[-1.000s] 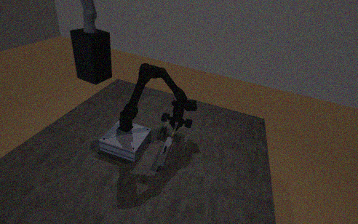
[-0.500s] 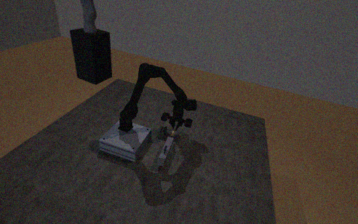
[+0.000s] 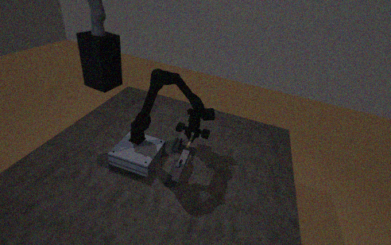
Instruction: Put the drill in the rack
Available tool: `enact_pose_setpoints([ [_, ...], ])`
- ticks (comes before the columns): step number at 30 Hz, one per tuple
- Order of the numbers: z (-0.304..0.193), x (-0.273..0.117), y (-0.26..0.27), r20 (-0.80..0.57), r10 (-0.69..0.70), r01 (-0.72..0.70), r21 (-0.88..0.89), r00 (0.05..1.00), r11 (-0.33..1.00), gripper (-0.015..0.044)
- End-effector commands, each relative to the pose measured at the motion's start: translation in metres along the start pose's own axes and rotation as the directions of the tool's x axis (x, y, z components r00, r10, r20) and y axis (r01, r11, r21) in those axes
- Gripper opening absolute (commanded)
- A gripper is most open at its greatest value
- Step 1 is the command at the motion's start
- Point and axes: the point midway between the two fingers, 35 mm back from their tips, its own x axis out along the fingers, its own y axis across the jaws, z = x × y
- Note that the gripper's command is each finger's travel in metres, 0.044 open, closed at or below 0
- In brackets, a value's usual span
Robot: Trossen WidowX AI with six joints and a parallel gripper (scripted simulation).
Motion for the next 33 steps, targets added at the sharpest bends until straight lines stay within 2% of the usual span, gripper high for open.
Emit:
enact_pose_setpoints([
  [1, -0.0001, -0.0033, -0.0003, 0.000, -0.006, 0.006, 0.005, 1.000, 1.000, 0.0000],
  [33, -0.0008, -0.0107, 0.0017, 0.000, -0.006, 0.006, 0.005, 1.000, 1.000, 0.0000],
])
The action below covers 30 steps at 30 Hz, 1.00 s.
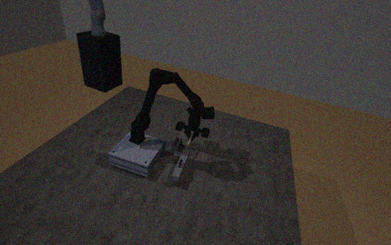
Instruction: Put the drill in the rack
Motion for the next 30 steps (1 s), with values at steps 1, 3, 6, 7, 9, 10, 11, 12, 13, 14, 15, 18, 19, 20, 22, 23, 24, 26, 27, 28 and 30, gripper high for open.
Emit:
enact_pose_setpoints([
  [1, -0.0001, -0.0033, -0.0005, 0.000, -0.006, 0.006, 0.005, 1.000, 1.000, 0.0000],
  [3, -0.0001, -0.0038, -0.0005, 0.000, -0.006, 0.006, 0.005, 1.000, 1.000, 0.0000],
  [6, -0.0002, -0.0046, -0.0004, 0.000, -0.006, 0.006, 0.005, 1.000, 1.000, 0.0000],
  [7, -0.0002, -0.0048, -0.0004, 0.000, -0.006, 0.006, 0.005, 1.000, 1.000, 0.0000],
  [9, -0.0002, -0.0053, -0.0004, 0.000, -0.006, 0.006, 0.005, 1.000, 1.000, 0.0000],
  [10, -0.0002, -0.0056, -0.0004, 0.000, -0.006, 0.006, 0.005, 1.000, 1.000, 0.0000],
  [11, -0.0002, -0.0058, -0.0003, 0.000, -0.006, 0.006, 0.005, 1.000, 1.000, 0.0000],
  [12, -0.0002, -0.0061, -0.0003, 0.000, -0.006, 0.006, 0.005, 1.000, 1.000, 0.0000],
  [13, -0.0002, -0.0063, -0.0003, 0.000, -0.006, 0.006, 0.005, 1.000, 1.000, 0.0000],
  [14, -0.0002, -0.0066, -0.0003, 0.000, -0.006, 0.006, 0.005, 1.000, 1.000, 0.0000],
  [15, -0.0002, -0.0069, -0.0003, 0.000, -0.006, 0.006, 0.005, 1.000, 1.000, 0.0000],
  [18, -0.0002, -0.0076, -0.0003, 0.000, -0.006, 0.006, 0.005, 1.000, 1.000, 0.0000],
  [19, -0.0002, -0.0079, -0.0003, 0.000, -0.006, 0.006, 0.005, 1.000, 1.000, 0.0000],
  [20, -0.0002, -0.0082, -0.0003, 0.000, -0.006, 0.006, 0.005, 1.000, 1.000, 0.0000],
  [22, -0.0002, -0.0087, -0.0003, 0.000, -0.006, 0.006, 0.005, 1.000, 1.000, 0.0000],
  [23, -0.0002, -0.0090, -0.0003, 0.000, -0.006, 0.006, 0.005, 1.000, 1.000, 0.0000],
  [24, -0.0002, -0.0092, -0.0003, 0.000, -0.006, 0.006, 0.005, 1.000, 1.000, 0.0000],
  [26, -0.0002, -0.0097, -0.0003, 0.000, -0.006, 0.006, 0.005, 1.000, 1.000, 0.0000],
  [27, -0.0002, -0.0100, -0.0003, 0.000, -0.006, 0.006, 0.005, 1.000, 1.000, 0.0000],
  [28, -0.0002, -0.0103, -0.0003, 0.000, -0.006, 0.006, 0.005, 1.000, 1.000, 0.0000],
  [30, -0.0002, -0.0108, -0.0004, 0.000, -0.006, 0.006, 0.005, 1.000, 1.000, 0.0000],
])
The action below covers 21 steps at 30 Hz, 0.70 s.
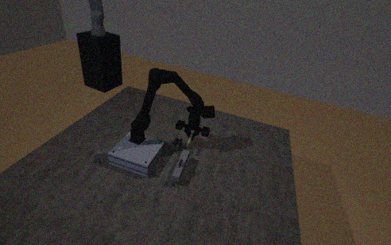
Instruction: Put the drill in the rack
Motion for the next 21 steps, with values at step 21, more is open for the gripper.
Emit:
enact_pose_setpoints([
  [21, -0.0001, -0.0087, -0.0012, 0.000, -0.006, 0.006, 0.005, 1.000, 1.000, 0.0000],
])
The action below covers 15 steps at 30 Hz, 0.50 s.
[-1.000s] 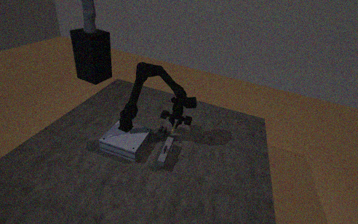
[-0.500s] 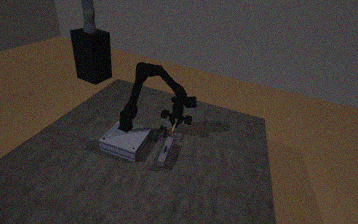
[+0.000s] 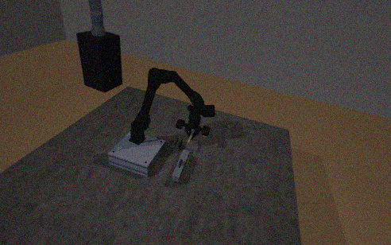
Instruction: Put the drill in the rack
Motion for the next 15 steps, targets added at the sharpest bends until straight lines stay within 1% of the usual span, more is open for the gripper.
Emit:
enact_pose_setpoints([
  [1, -0.0001, -0.0033, -0.0008, 0.000, -0.006, 0.006, 0.004, 1.000, 1.000, 0.0000],
  [15, -0.0003, -0.0070, -0.0014, 0.000, -0.006, 0.006, 0.004, 1.000, 1.000, 0.0000],
])
